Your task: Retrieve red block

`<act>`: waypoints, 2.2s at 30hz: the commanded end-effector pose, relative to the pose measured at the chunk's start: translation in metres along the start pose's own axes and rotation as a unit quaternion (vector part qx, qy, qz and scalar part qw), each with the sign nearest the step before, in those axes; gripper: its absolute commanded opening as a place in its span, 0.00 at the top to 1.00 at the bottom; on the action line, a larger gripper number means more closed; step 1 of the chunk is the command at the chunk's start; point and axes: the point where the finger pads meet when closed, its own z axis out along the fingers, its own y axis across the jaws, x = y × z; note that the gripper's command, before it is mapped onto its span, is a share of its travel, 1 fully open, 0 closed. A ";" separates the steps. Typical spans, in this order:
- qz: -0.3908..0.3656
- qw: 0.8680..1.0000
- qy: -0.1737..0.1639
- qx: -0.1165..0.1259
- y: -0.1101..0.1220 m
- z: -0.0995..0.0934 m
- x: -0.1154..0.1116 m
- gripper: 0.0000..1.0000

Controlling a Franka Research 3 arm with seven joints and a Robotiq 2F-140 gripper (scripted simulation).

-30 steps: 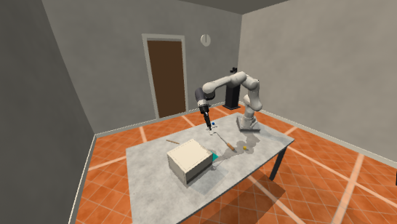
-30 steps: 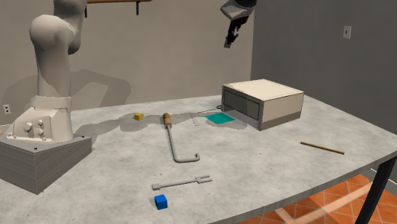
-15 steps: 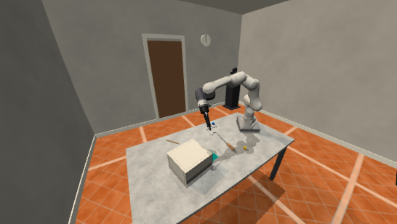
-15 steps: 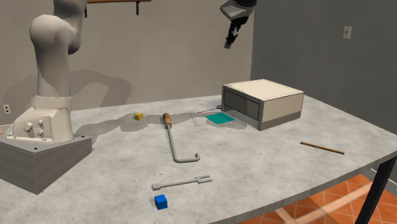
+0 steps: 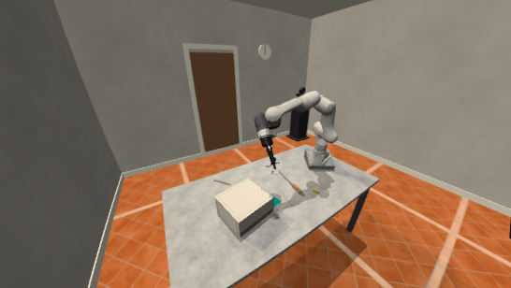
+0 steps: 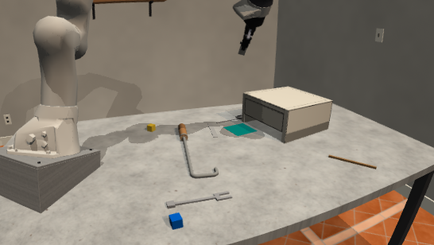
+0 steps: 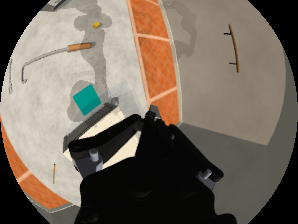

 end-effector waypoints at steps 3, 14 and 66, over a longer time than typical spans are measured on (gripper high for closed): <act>0.023 1.000 -0.003 0.004 -0.003 -0.001 -0.002 1.00; 0.023 1.000 -0.003 0.004 -0.003 -0.001 -0.002 1.00; 0.433 0.817 -0.283 0.255 -0.224 0.038 0.196 1.00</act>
